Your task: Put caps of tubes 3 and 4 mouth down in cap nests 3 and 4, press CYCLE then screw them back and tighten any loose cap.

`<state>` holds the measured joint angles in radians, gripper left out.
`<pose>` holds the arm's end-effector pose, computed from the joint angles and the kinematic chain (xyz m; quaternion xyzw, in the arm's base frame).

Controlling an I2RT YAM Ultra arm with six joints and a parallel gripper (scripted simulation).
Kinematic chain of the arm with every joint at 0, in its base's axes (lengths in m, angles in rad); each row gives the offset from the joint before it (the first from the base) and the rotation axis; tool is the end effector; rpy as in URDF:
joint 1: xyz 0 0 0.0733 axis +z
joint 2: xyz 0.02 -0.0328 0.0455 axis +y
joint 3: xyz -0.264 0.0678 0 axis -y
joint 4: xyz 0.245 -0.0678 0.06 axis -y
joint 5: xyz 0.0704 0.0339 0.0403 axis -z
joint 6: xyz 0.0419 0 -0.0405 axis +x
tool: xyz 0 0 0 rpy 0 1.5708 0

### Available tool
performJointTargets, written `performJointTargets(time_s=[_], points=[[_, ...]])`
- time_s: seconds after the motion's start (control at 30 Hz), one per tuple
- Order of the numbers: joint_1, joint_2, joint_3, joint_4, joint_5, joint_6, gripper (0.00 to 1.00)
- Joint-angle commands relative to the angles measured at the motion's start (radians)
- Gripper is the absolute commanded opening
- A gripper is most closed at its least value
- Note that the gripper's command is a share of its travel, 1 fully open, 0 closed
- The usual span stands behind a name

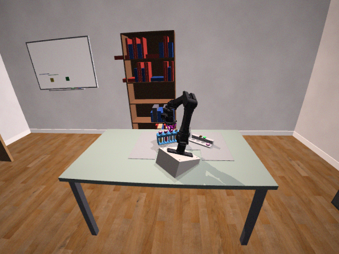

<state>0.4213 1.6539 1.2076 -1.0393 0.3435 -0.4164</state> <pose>0.2772 0.1100 0.2208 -0.3937 0.9023 -0.1706 0.0424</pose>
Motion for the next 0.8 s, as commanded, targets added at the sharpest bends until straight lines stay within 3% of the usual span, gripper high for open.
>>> performJointTargets(time_s=[0.0, 0.37, 0.43, 0.77], points=[[0.003, -0.007, 0.003, 0.002, 0.000, 0.215, 0.00], [0.002, -0.007, 0.001, 0.004, 0.000, 0.764, 0.00], [0.002, -0.007, 0.001, 0.004, 0.000, 0.764, 0.00], [0.002, -0.007, 0.000, 0.005, 0.000, 1.261, 0.00]])
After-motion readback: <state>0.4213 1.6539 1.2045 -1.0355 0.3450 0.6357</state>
